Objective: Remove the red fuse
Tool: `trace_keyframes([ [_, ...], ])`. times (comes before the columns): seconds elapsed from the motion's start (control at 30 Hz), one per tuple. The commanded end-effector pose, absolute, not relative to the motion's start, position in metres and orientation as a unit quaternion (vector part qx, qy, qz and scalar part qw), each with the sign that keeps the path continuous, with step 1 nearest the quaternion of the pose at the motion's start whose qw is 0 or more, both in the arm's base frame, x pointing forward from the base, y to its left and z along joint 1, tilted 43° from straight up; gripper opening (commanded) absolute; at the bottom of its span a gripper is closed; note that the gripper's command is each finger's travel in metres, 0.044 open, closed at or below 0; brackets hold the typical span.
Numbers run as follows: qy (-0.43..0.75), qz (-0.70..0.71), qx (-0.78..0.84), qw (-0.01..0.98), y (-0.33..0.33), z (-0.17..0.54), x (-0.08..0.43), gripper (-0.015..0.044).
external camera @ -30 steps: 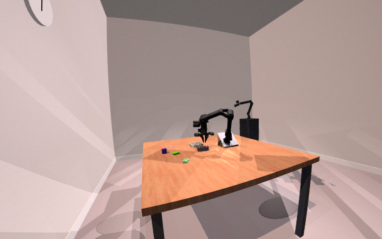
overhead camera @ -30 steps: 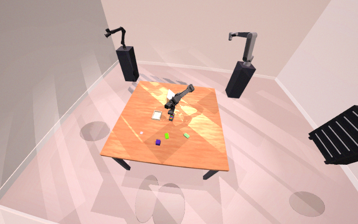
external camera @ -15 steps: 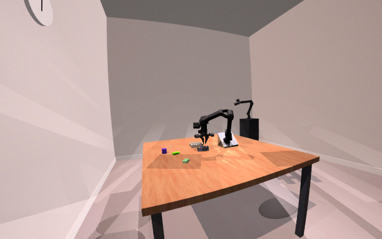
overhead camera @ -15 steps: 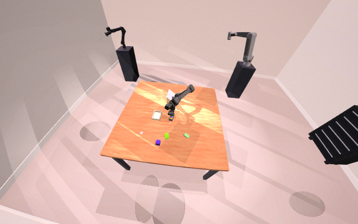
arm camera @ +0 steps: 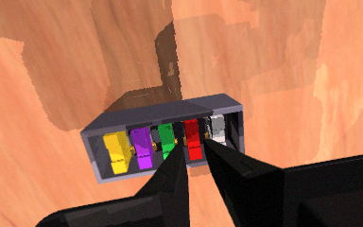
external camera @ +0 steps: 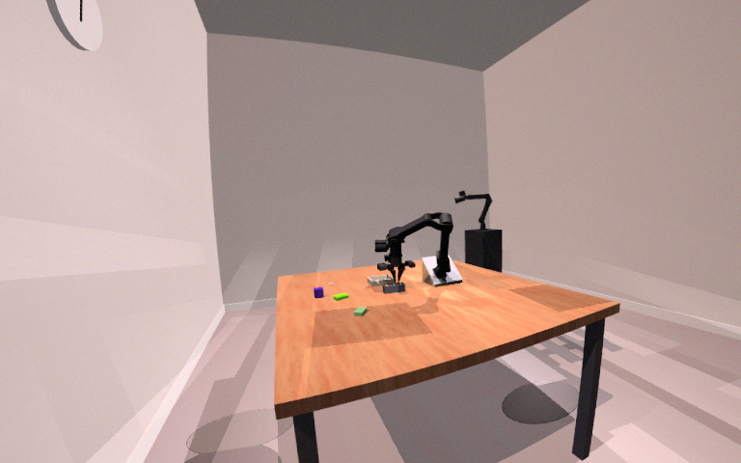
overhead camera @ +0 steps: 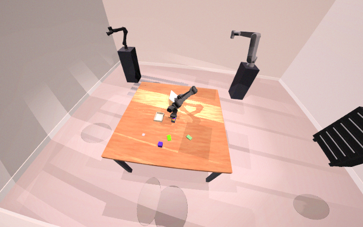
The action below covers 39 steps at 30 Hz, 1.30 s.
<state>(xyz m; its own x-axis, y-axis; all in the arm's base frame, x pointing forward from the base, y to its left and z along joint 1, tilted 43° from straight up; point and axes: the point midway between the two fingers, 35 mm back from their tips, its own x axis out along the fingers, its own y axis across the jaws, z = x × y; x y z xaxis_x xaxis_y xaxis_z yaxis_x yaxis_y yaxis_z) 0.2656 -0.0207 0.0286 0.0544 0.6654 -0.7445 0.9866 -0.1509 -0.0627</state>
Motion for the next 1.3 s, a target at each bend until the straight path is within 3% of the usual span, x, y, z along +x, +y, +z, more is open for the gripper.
trace_keyframes([
  [0.0,0.605,-0.329,0.684,0.241,-0.0174,0.0254,0.2646,0.0066],
  [0.87,0.605,-0.328,0.684,0.241,-0.0105,0.0179,0.2652,0.0066],
  [1.27,0.605,-0.329,0.683,0.243,-0.0115,0.0186,0.2656,0.0000],
])
